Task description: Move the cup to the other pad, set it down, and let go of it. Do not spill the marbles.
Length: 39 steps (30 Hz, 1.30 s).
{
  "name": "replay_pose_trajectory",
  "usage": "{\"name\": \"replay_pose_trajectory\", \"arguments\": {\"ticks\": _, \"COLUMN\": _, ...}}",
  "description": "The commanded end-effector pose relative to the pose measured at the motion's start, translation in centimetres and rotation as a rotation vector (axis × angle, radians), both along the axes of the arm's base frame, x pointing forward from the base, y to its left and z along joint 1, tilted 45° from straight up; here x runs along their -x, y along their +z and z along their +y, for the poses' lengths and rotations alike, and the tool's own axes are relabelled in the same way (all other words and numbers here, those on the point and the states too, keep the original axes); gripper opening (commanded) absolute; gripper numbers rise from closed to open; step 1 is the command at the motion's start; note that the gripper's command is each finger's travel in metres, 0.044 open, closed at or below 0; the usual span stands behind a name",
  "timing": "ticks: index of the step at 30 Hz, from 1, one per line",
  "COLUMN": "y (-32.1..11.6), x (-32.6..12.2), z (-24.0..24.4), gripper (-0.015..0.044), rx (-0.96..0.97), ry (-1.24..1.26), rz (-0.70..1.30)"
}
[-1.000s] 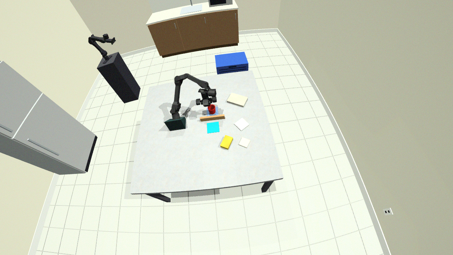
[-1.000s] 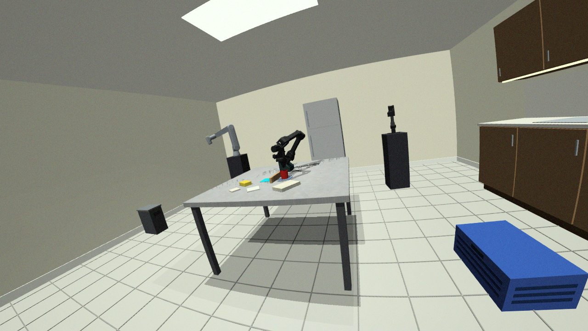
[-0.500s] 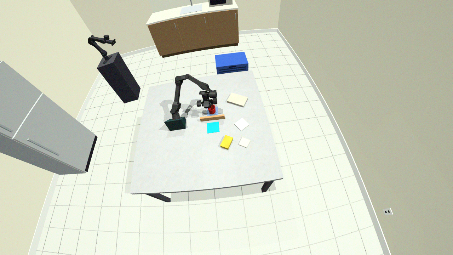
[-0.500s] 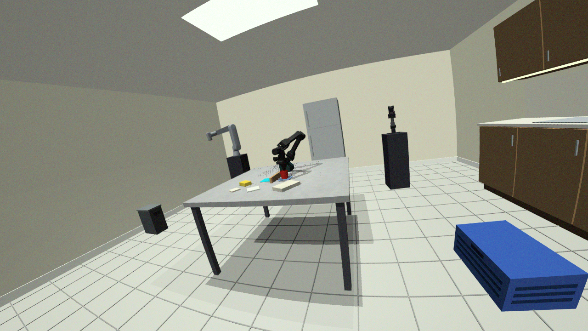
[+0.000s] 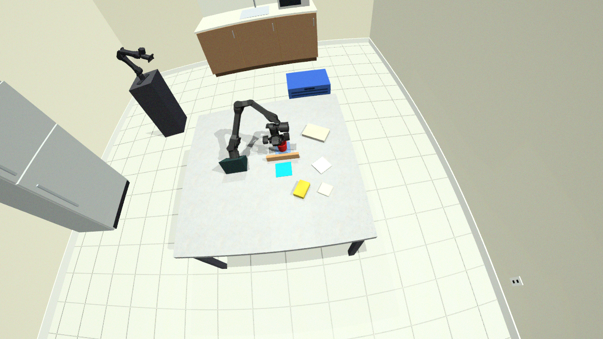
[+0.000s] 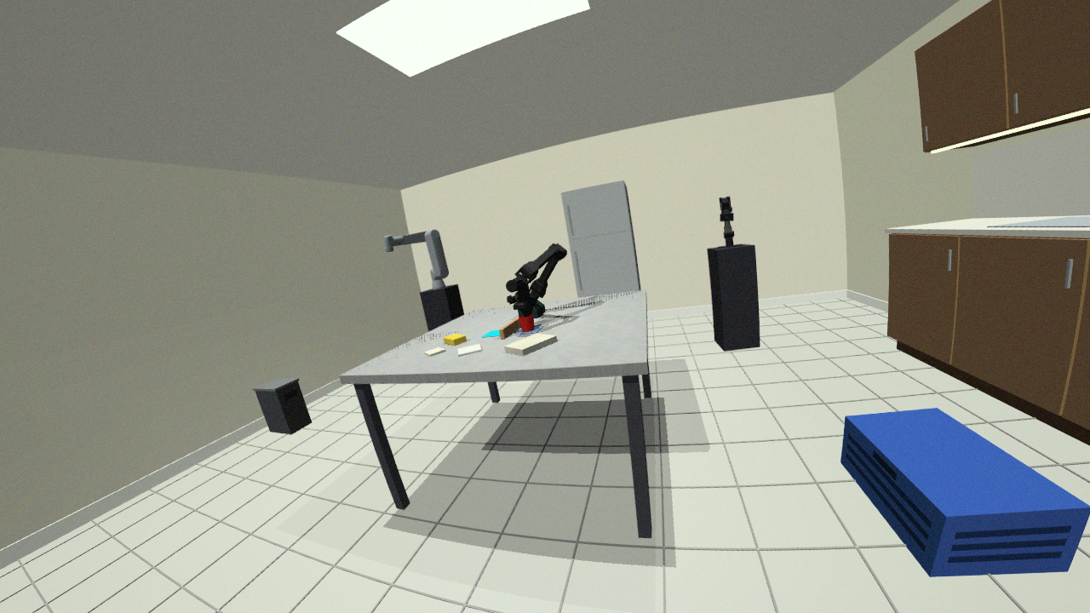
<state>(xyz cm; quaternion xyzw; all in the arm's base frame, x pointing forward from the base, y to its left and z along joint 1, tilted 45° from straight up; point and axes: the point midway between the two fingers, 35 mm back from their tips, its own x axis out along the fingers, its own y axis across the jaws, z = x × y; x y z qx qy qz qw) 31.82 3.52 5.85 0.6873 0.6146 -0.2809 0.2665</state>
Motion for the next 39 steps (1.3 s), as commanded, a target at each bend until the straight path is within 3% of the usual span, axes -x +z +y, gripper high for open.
{"name": "replay_pose_trajectory", "arguments": {"ticks": 1, "y": -0.6, "x": 0.2, "z": 0.7, "gripper": 0.0148, "rx": -0.007, "ry": 0.001, "rz": 0.009}}
{"name": "replay_pose_trajectory", "arguments": {"ticks": 13, "y": -1.0, "x": 0.2, "z": 1.2, "gripper": 0.0148, "rx": -0.009, "ry": 0.001, "rz": 0.009}}
{"name": "replay_pose_trajectory", "arguments": {"ticks": 17, "y": -0.9, "x": 0.1, "z": 1.0, "gripper": 0.0043, "rx": -0.003, "ry": 0.003, "rz": 0.003}}
{"name": "replay_pose_trajectory", "arguments": {"ticks": 23, "y": -0.9, "x": 0.1, "z": 1.0, "gripper": 0.0003, "rx": -0.003, "ry": 0.003, "rz": 0.003}}
{"name": "replay_pose_trajectory", "arguments": {"ticks": 39, "y": 1.5, "x": 0.2, "z": -1.6, "gripper": 0.0000, "rx": -0.001, "ry": 0.001, "rz": 0.007}}
